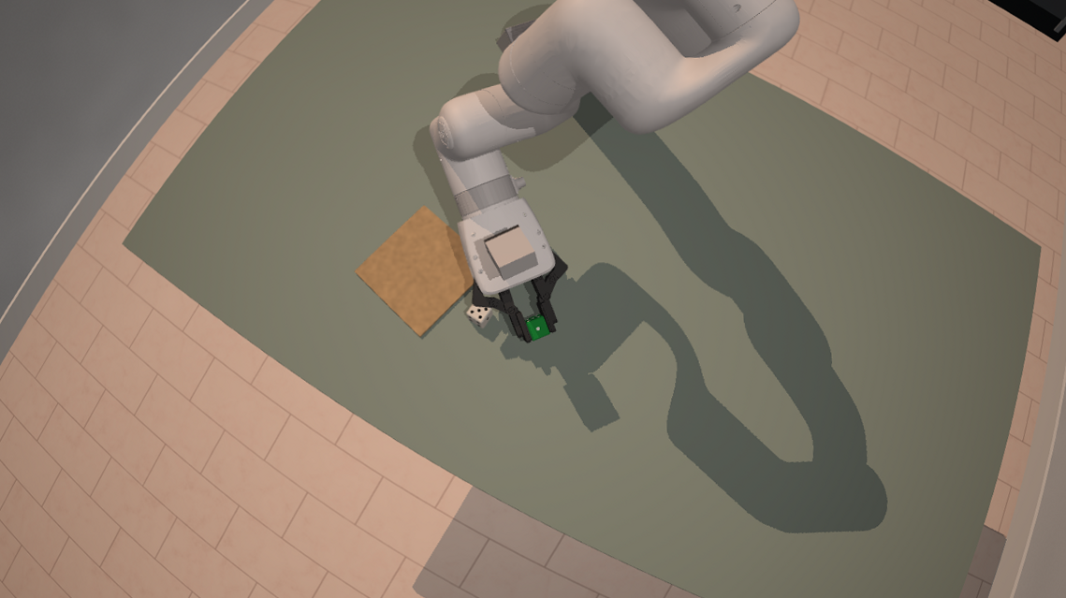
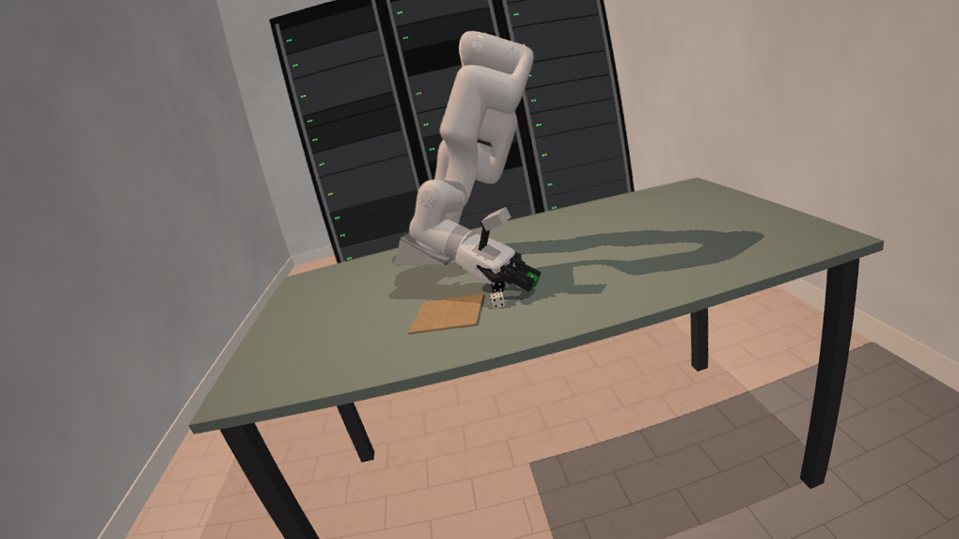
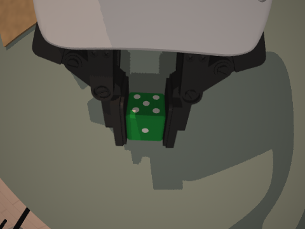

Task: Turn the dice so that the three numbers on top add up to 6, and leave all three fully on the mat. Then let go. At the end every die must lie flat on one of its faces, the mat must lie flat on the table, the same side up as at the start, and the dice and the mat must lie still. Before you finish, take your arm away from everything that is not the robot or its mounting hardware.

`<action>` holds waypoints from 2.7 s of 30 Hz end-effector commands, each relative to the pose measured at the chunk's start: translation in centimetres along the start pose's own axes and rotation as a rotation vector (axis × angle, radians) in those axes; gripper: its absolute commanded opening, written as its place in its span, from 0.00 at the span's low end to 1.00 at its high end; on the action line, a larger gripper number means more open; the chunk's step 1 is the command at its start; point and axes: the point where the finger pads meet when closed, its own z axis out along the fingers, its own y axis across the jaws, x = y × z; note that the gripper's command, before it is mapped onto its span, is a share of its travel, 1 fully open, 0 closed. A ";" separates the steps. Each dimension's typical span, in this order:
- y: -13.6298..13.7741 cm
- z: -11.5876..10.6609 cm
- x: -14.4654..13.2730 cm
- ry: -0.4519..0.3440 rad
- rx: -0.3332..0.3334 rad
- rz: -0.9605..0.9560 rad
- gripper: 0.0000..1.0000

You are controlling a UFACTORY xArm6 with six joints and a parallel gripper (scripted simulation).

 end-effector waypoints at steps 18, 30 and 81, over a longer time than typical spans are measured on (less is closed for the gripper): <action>0.1 0.0 0.1 0.001 0.000 -0.002 0.21; 0.1 0.3 -0.4 0.001 0.000 -0.002 0.21; 0.1 0.6 -1.1 0.001 0.000 -0.002 0.21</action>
